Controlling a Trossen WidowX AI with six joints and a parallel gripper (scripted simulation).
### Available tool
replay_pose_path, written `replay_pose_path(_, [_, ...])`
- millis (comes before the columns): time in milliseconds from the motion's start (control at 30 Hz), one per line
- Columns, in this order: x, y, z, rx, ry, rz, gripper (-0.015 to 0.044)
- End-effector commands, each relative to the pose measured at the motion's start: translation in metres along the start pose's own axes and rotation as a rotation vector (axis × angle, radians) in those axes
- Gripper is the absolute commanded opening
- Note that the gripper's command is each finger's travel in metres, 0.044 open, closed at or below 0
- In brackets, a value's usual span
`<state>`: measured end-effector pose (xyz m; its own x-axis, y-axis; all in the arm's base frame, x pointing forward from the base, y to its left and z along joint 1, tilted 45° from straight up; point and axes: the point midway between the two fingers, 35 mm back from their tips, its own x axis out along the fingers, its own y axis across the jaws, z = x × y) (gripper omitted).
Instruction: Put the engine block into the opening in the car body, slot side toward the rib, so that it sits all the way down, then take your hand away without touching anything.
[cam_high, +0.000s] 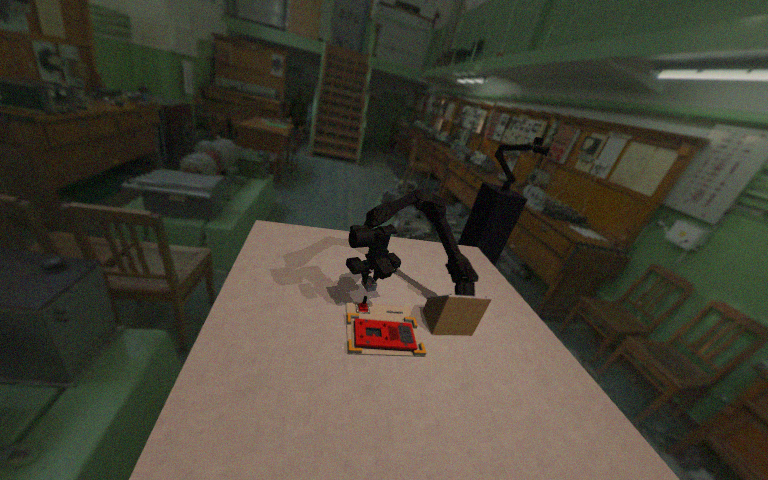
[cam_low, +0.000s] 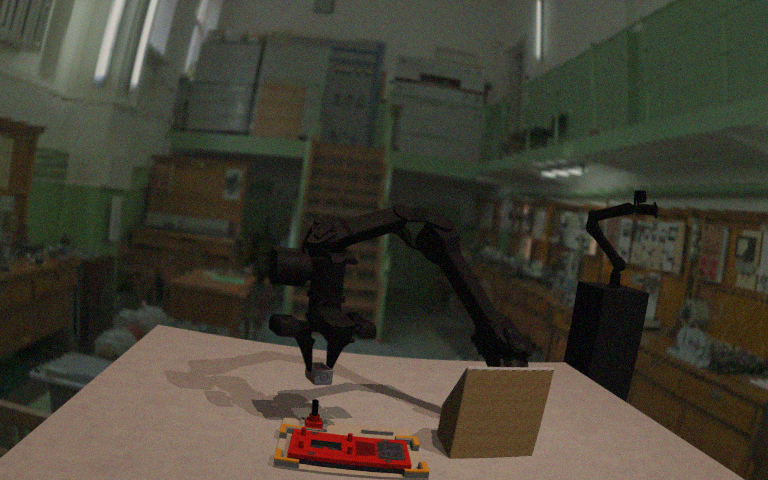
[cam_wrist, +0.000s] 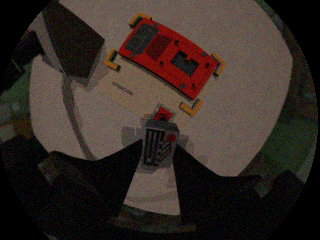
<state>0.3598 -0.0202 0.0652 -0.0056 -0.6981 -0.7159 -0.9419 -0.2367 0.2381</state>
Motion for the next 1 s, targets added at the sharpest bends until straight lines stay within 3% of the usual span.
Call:
replay_pose_path(0, [0.003, -0.003, 0.008, 0.102, -0.004, 0.000, 0.0000])
replay_pose_path(967, [0.026, -0.024, 0.069, 1.016, -0.005, 0.000, 0.0000])
